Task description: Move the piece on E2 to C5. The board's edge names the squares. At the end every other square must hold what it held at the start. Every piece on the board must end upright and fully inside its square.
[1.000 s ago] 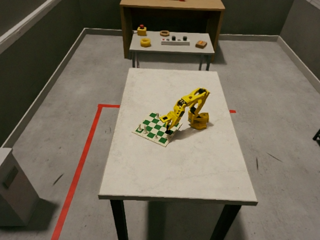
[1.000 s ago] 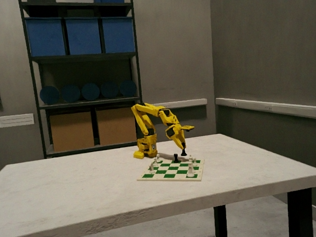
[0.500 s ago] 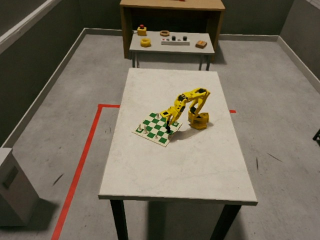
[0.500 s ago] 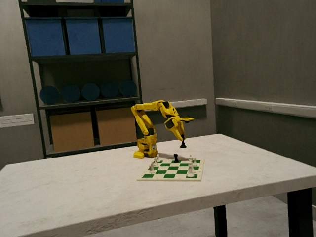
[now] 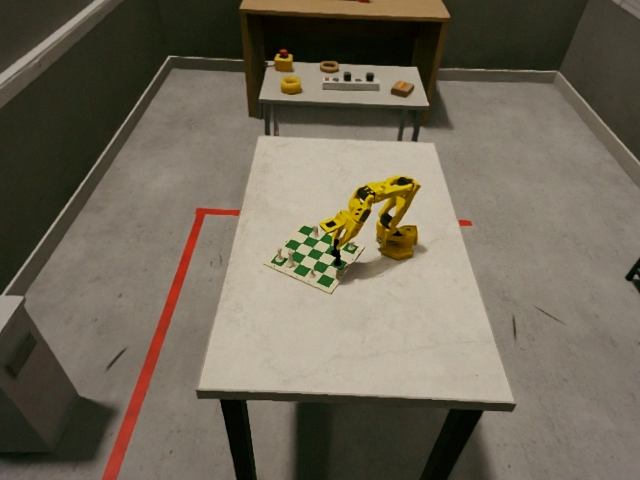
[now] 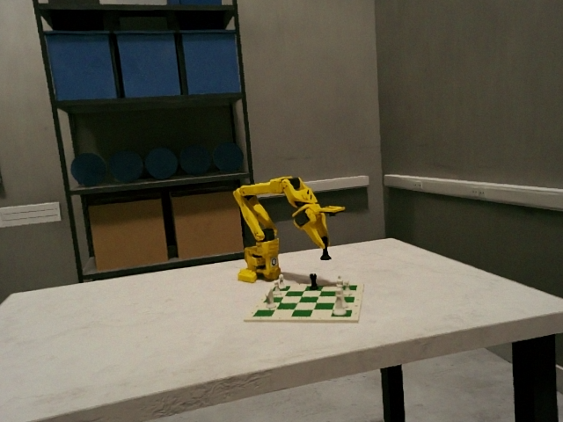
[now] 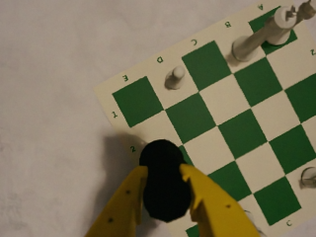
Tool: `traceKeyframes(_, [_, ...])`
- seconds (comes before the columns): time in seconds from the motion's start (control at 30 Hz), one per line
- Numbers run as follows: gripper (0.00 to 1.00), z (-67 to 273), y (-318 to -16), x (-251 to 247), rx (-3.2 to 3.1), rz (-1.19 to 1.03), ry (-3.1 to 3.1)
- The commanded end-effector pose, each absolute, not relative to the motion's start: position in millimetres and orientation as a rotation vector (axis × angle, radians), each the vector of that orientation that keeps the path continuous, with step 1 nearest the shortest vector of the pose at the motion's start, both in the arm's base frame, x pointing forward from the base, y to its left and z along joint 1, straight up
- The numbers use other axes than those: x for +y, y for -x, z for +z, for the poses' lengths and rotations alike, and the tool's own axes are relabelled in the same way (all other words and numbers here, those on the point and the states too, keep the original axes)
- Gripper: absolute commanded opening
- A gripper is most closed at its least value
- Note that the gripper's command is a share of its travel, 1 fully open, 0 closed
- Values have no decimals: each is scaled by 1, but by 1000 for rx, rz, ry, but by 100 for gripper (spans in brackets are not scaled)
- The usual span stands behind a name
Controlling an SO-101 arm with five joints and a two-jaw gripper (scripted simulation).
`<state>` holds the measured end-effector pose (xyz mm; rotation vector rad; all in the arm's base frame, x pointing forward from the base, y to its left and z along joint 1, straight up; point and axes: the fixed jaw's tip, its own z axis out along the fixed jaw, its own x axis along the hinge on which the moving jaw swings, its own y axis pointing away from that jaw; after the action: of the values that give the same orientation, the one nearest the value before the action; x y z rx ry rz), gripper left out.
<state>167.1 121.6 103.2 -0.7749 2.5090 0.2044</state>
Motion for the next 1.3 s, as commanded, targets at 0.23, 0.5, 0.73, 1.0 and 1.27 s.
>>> traceKeyframes(0.23, [0, 107, -175, 77, 2554, 130, 502])
traceKeyframes(0.5, [0, 107, -186, 7, 2598, -6, 18])
traceKeyframes(0.73, [0, 107, -190, -13, 2595, -44, -119])
traceKeyframes(1.0, [0, 107, -190, -14, 2595, -47, -130])
traceKeyframes(1.27, [0, 109, -192, -12, 2595, -42, -111])
